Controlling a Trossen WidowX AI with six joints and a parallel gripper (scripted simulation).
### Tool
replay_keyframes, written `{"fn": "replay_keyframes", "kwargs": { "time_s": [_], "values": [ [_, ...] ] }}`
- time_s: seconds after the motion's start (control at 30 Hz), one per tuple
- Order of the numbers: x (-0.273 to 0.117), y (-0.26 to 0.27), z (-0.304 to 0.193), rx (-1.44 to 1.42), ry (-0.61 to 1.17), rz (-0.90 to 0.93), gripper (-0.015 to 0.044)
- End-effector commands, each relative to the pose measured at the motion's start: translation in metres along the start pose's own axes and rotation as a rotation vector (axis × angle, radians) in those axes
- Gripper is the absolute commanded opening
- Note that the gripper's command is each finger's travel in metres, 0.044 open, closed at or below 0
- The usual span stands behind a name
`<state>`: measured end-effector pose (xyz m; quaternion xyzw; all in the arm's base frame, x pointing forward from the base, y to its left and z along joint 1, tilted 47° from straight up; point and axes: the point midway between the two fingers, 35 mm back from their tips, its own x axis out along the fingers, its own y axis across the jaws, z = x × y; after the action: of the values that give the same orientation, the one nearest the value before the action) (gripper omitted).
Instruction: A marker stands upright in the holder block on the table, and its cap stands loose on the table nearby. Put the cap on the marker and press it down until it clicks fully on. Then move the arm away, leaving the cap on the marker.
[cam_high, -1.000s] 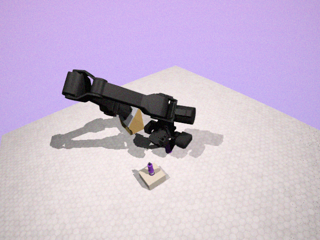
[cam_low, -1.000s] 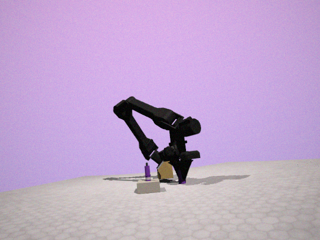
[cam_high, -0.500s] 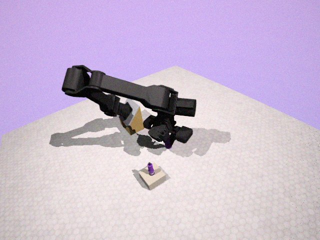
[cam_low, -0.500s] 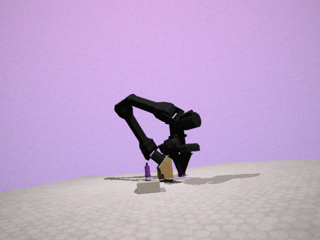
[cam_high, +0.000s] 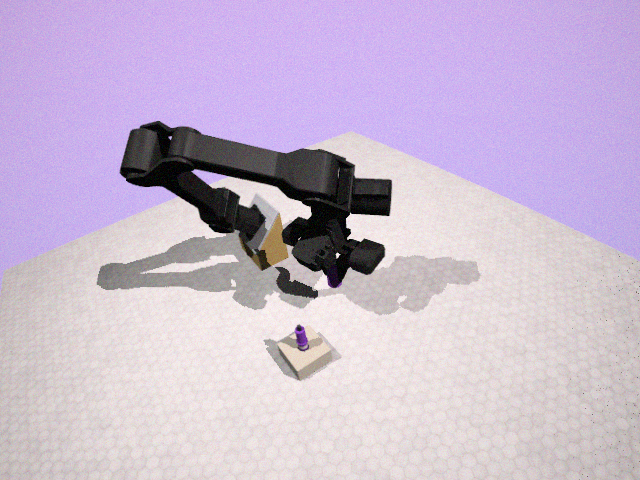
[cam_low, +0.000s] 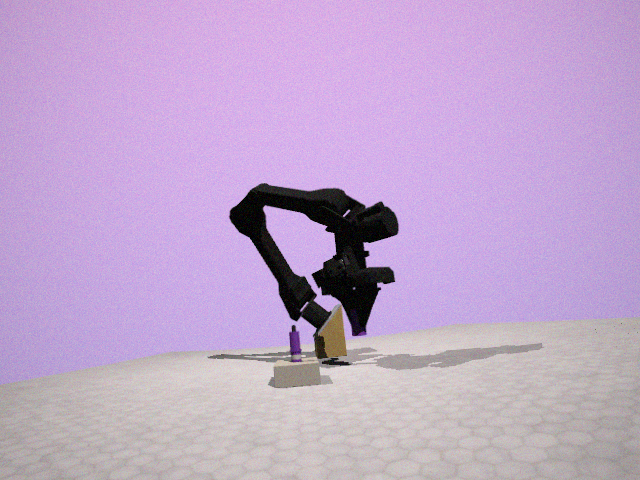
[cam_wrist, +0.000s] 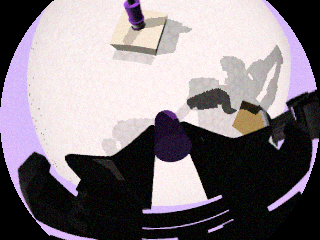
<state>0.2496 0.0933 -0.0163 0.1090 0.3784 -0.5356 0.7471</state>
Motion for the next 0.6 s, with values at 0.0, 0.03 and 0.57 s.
{"fn": "replay_keyframes", "kwargs": {
  "time_s": [0.0, 0.03, 0.57],
  "values": [
    [-0.008, 0.007, 0.015, 0.006, 0.005, 0.008, 0.0000],
    [-0.010, 0.008, 0.018, 0.006, 0.005, 0.008, 0.0000],
    [-0.035, 0.022, 0.086, 0.007, 0.004, 0.009, 0.0000]
  ]
}}
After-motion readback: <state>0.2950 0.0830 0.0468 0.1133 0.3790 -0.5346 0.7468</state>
